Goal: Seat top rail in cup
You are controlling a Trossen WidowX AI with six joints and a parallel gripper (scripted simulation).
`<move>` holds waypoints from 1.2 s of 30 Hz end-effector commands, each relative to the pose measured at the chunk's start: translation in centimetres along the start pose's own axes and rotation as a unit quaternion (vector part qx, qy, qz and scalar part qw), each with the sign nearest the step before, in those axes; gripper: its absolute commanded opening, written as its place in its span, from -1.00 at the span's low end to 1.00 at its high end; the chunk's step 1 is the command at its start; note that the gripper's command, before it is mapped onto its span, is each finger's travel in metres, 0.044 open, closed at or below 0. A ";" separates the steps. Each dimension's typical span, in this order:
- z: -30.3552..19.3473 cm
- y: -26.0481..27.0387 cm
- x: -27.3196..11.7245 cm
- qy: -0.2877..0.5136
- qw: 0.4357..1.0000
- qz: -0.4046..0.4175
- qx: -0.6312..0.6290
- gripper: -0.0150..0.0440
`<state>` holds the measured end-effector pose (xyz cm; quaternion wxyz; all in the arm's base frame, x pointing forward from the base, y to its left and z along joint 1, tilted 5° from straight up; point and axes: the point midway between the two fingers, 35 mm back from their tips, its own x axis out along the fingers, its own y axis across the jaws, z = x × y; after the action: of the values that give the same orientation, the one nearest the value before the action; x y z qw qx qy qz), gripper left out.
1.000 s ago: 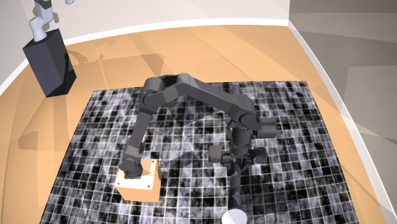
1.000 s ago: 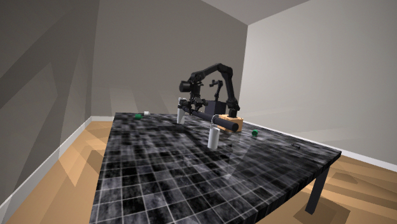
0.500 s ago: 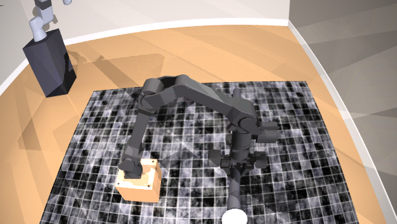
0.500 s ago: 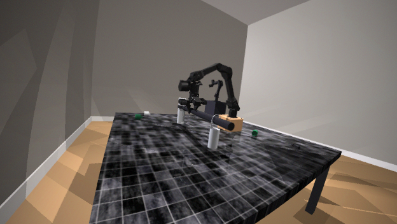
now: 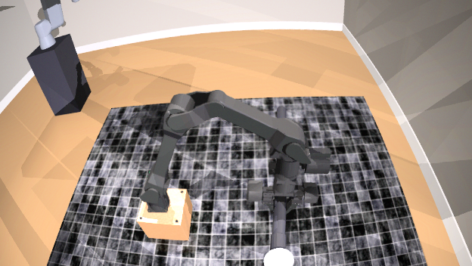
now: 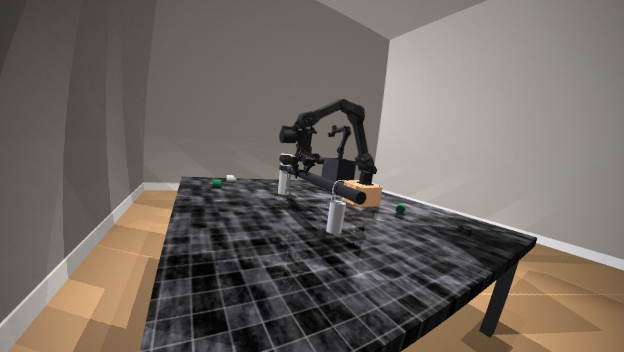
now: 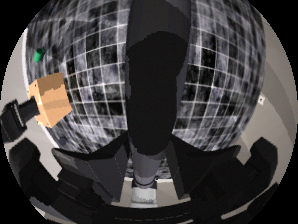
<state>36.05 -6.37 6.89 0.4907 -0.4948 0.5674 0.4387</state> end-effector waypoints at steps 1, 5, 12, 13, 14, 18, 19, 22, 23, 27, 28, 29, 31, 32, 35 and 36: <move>0.1 0.0 0.0 0.000 1.000 0.000 0.000 -0.49; 0.1 0.0 0.0 0.000 1.000 0.000 0.000 -0.49; 0.1 0.0 0.0 0.000 1.000 0.000 0.000 -0.05; 0.1 0.0 0.0 0.000 1.000 0.000 0.000 0.04; 0.1 0.0 0.0 0.000 1.000 0.000 0.000 0.13; 0.2 0.0 -0.2 0.000 1.000 0.000 0.000 0.49; 0.3 0.0 -0.4 0.000 1.000 0.000 0.000 0.58; 1.0 0.0 -1.5 0.000 1.000 0.000 0.000 0.84; 1.4 0.0 -2.0 -0.001 1.000 0.000 0.000 0.93; 2.7 0.1 -4.0 -0.001 1.000 0.000 0.000 1.00; 2.9 0.2 -4.4 -0.002 1.000 0.001 0.000 1.00; 3.1 0.2 -4.6 -0.002 1.000 0.001 0.000 1.00; 3.1 0.2 -4.7 -0.002 1.000 0.001 0.000 1.00; 3.1 0.2 -4.7 -0.002 1.000 0.001 0.000 1.00; 3.2 0.2 -4.8 -0.001 1.000 0.001 -0.005 1.00; 3.2 0.2 -5.4 -0.001 1.000 0.001 -0.005 1.00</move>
<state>36.33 -2.66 10.99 0.4870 -0.4956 0.5663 0.4433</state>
